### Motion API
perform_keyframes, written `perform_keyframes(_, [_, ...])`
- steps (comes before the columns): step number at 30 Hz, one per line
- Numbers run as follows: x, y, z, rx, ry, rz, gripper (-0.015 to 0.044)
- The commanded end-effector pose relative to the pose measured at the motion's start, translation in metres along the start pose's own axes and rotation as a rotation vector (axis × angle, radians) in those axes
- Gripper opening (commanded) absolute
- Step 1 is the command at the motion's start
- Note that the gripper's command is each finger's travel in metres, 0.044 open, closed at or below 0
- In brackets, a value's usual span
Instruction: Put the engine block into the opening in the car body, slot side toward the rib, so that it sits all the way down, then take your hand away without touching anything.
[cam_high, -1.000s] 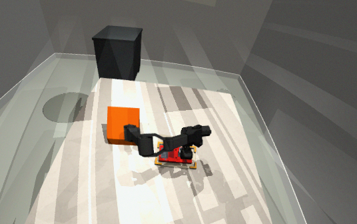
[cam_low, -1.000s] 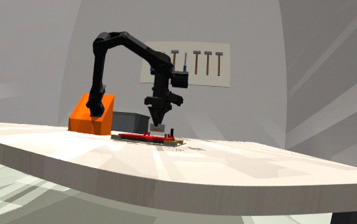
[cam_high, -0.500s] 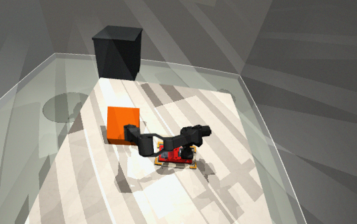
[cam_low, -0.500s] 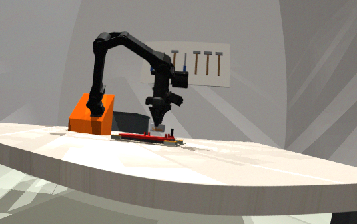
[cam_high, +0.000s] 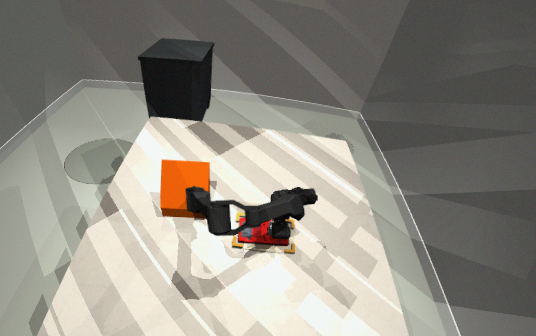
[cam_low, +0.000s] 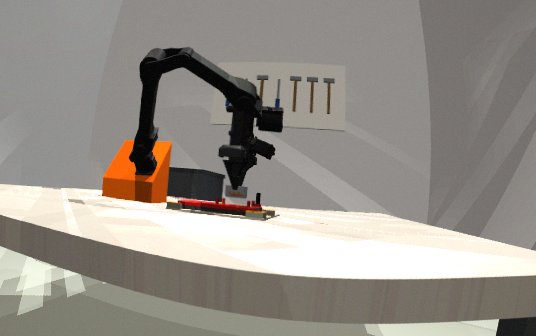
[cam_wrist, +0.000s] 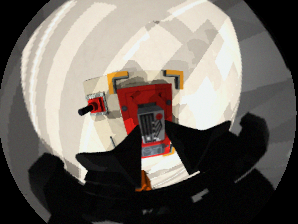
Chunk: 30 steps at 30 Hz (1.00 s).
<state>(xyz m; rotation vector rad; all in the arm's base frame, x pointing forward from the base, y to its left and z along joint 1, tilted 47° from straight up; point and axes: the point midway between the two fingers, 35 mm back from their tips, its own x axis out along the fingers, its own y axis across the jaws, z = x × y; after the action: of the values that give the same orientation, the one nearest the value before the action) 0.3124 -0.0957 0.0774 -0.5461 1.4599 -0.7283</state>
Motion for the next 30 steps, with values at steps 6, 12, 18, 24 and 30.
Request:
perform_keyframes(6, [0.0003,-0.0008,0.0008,0.056,-0.001,-0.003,0.016])
perform_keyframes(12, [0.0024,-0.0009,0.0009,0.054,-0.001,-0.003,0.016])
perform_keyframes(18, [0.0039,-0.0009,0.0008,0.011,-0.001,-0.003,0.016])
perform_keyframes(24, [0.0055,-0.0008,0.0008,0.014,-0.001,-0.003,0.016])
perform_keyframes(30, [0.007,-0.0008,0.0008,0.023,-0.001,-0.003,0.016])
